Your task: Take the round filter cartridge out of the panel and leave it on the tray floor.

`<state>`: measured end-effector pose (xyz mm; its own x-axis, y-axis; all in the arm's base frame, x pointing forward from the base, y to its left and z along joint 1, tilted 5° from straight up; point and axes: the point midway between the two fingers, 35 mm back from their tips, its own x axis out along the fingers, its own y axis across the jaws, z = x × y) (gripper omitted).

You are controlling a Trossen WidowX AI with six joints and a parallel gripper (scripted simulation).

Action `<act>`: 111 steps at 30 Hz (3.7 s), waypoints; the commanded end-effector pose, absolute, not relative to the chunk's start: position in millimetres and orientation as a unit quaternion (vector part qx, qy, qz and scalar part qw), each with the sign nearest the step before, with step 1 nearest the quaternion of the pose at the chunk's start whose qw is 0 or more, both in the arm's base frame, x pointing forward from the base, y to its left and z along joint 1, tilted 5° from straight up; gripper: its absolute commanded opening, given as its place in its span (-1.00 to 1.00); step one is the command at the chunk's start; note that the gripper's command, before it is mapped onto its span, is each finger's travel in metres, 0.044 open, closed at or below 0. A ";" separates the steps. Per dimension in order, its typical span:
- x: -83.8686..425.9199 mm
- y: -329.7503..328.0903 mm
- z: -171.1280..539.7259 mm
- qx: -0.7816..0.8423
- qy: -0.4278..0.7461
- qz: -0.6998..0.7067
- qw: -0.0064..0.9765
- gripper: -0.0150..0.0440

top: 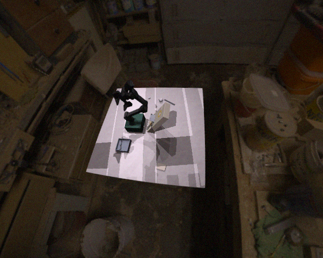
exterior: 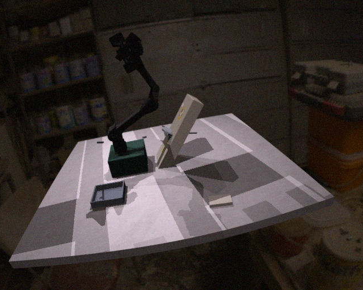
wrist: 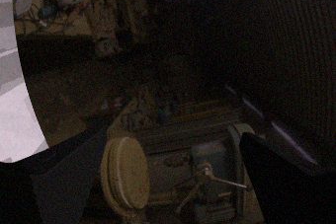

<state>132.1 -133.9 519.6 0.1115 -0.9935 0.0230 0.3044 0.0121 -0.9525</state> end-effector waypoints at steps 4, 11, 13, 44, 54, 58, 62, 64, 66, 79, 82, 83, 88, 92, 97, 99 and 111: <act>119.5 -123.8 529.7 -0.459 0.346 -0.548 0.608 0.51; 93.1 -110.1 534.8 -0.417 0.201 -0.545 0.699 -0.09; 86.6 -111.0 533.4 -0.396 0.163 -0.538 0.726 -0.09; 198.9 -160.3 386.8 0.093 0.027 -0.250 0.963 -0.09; 264.6 -97.9 307.5 0.184 0.133 -0.156 0.961 -0.09; 279.7 -61.9 273.2 0.202 0.183 -0.127 0.954 -0.09; 286.1 -23.0 239.5 0.206 0.233 -0.102 0.945 -0.09; 285.9 -3.3 223.2 0.203 0.256 -0.090 0.941 -0.09; 283.8 14.3 208.7 0.197 0.276 -0.081 0.937 -0.09; 284.5 20.5 202.7 0.194 0.283 -0.077 0.936 -0.09; 288.8 20.5 200.4 0.194 0.283 -0.077 0.936 -0.09; 290.2 20.5 199.6 0.194 0.283 -0.077 0.936 -0.09; 297.2 20.4 195.6 0.194 0.283 -0.077 0.936 -0.09; 302.7 20.3 192.2 0.194 0.283 -0.077 0.936 -0.09; 309.4 20.0 187.8 0.194 0.282 -0.077 0.936 -0.09; 312.1 19.9 186.0 0.194 0.282 -0.077 0.936 -0.09; 327.3 18.6 174.3 0.194 0.282 -0.077 0.937 -0.09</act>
